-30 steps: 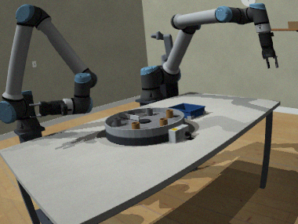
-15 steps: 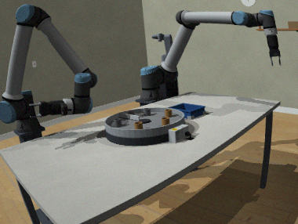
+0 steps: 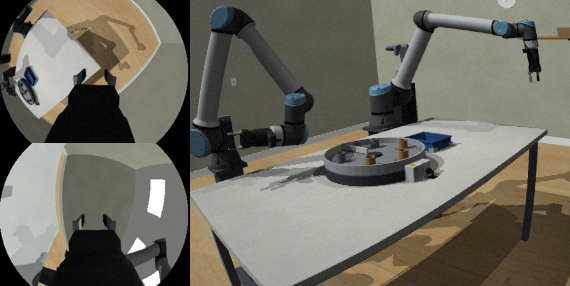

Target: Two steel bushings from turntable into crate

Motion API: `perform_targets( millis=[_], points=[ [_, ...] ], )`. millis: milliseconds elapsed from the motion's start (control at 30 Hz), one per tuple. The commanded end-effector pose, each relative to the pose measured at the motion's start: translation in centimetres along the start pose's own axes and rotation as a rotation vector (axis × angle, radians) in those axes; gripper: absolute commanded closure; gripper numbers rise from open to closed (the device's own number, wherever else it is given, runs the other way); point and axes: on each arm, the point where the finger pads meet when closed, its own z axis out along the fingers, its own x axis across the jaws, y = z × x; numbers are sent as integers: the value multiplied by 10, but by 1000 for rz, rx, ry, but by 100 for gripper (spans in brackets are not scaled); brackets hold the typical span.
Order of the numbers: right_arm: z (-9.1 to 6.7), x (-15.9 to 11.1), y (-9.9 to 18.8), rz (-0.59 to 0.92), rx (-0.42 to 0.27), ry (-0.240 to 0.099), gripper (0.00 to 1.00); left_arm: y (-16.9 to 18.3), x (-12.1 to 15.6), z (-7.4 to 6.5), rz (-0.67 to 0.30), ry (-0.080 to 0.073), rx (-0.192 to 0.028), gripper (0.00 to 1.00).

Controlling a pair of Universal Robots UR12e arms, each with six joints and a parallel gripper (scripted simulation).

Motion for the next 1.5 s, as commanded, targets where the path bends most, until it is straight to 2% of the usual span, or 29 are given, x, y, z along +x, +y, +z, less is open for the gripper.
perform_targets(
  millis=[0,33,100,133,167,233,267,300,333,400,433,500,533,600,633,700,733,800,833,1000,1033,1200,1233,1300,1367,1400,1467],
  points=[
    [0,0,0,1,0,0,0,-98,19,7,-191,-3,3,0],
    [0,0,0,1,0,0,0,-116,22,9,-191,-3,3,0],
    [0,0,0,1,0,0,0,-153,23,12,-310,-9,9,0],
    [0,0,0,1,0,0,0,-171,25,14,-310,-9,9,0],
    [0,0,0,1,0,0,0,-190,24,15,-369,-12,11,0],
    [0,0,0,1,0,0,0,-190,24,15,-369,-12,11,0],
    [0,0,0,1,0,0,0,-242,25,20,-427,-15,14,0],
    [0,0,0,1,0,0,0,-254,23,21,-486,-17,17,0],
    [0,0,0,1,0,0,0,-269,23,22,-486,-17,17,0],
    [0,0,0,1,0,0,0,-306,17,25,-601,-22,22,0],
    [0,0,0,1,0,0,0,-325,16,27,-601,-22,22,0],
    [0,0,0,1,0,0,0,-361,8,30,-715,-27,27,0],
    [0,0,0,1,0,0,0,-379,6,32,-715,-27,27,0],
    [0,0,0,1,0,0,0,-414,-5,35,-827,-31,33,0],
    [0,0,0,1,0,0,0,-432,-8,36,-827,-31,33,0],
    [0,0,0,1,0,0,0,-467,-21,39,-937,-35,38,0],
    [0,0,0,1,0,0,0,-484,-25,41,-937,-35,38,0],
    [0,0,0,1,0,0,0,-484,-25,41,-937,-35,38,0],
    [0,0,0,1,0,0,0,-533,-42,45,-990,-37,40,0],
    [0,0,0,1,0,0,0,-605,-83,52,-1247,-46,53,0],
    [0,0,0,1,0,0,0,-621,-91,54,-1247,-46,53,0],
    [0,0,0,1,0,0,0,-694,-145,62,-1480,-52,65,0],
    [0,0,0,1,0,0,0,-710,-155,63,-1480,-52,65,0],
    [0,0,0,1,0,0,0,-736,-179,66,-1566,-55,69,0],
    [0,0,0,1,0,0,0,-736,-179,66,-1566,-55,69,0],
    [0,0,0,1,0,0,0,-775,-212,70,-1607,-56,71,0],
    [0,0,0,1,0,0,0,-793,-233,73,-1686,-58,75,0]
  ],
)
